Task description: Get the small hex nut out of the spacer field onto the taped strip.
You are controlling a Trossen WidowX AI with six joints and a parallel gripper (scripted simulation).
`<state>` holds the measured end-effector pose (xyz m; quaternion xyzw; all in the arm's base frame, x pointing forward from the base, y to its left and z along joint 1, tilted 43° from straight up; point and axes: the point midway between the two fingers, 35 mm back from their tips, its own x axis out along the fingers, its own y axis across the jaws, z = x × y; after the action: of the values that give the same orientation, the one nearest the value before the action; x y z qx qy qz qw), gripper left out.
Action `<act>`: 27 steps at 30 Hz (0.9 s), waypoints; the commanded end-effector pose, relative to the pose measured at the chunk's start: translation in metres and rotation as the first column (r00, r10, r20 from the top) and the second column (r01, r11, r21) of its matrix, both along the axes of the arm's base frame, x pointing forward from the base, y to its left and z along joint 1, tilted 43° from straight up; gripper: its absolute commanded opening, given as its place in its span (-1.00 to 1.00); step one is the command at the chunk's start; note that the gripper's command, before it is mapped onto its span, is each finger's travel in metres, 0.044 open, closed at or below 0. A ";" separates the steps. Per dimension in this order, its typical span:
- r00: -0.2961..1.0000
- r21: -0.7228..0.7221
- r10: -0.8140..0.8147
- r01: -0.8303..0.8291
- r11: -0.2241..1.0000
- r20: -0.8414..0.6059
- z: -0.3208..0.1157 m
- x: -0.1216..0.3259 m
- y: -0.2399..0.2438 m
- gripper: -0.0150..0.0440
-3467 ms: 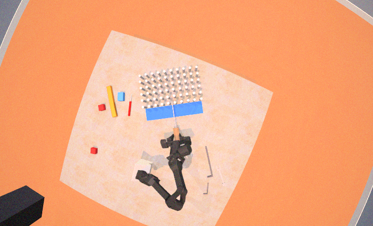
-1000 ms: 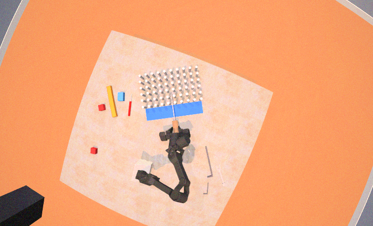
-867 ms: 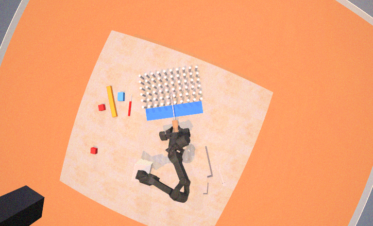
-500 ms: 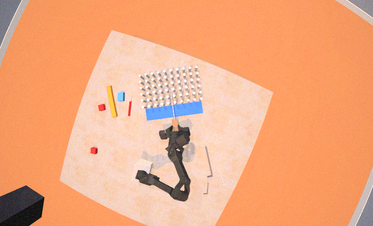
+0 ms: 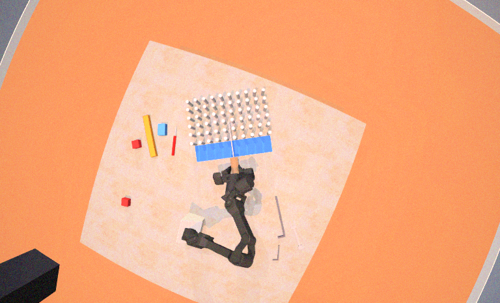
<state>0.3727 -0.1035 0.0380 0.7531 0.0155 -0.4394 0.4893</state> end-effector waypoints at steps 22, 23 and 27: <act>1.000 0.002 0.001 -0.001 1.000 0.013 -0.001 0.018 0.008 -0.49; 1.000 0.002 0.001 -0.001 1.000 0.013 -0.002 0.019 0.008 -0.49; 1.000 0.002 0.001 -0.001 1.000 0.013 -0.002 0.021 0.009 -0.49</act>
<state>0.3892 -0.0960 0.0333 0.7535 0.0155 -0.4390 0.4892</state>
